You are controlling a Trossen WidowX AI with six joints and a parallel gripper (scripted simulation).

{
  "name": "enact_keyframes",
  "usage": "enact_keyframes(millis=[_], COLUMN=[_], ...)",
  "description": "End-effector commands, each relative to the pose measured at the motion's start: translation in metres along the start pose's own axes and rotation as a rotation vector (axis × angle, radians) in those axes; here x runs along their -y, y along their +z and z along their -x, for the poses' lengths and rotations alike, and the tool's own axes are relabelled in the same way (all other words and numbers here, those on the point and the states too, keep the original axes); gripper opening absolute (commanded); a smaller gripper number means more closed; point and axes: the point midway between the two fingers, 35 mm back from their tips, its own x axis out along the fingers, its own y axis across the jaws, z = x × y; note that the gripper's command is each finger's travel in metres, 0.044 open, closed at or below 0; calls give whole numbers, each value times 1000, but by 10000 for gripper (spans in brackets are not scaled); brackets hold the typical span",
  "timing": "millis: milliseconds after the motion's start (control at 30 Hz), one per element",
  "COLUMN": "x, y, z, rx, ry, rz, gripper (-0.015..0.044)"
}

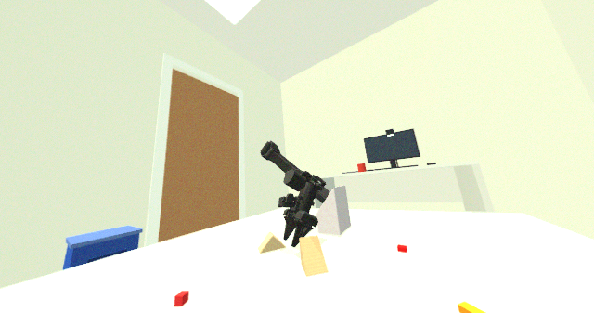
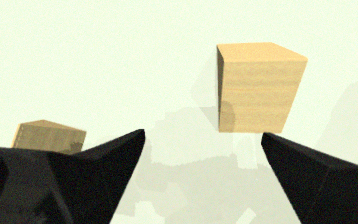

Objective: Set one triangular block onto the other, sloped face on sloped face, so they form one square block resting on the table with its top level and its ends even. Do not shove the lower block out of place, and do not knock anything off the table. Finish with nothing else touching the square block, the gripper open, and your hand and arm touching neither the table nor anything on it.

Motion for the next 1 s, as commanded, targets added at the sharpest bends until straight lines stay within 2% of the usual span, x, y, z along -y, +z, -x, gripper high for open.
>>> enact_keyframes(millis=[0, 200, 333, 967], x=[10, 25, 37, 39], y=[8, 24, 35, 36], z=[-13, -22, -26, -26], rx=[26, 90, 136, 138], ry=[12, -8, -25, -34], rz=[38, 74, -34, 80], gripper=[440, 440, 440, 440])
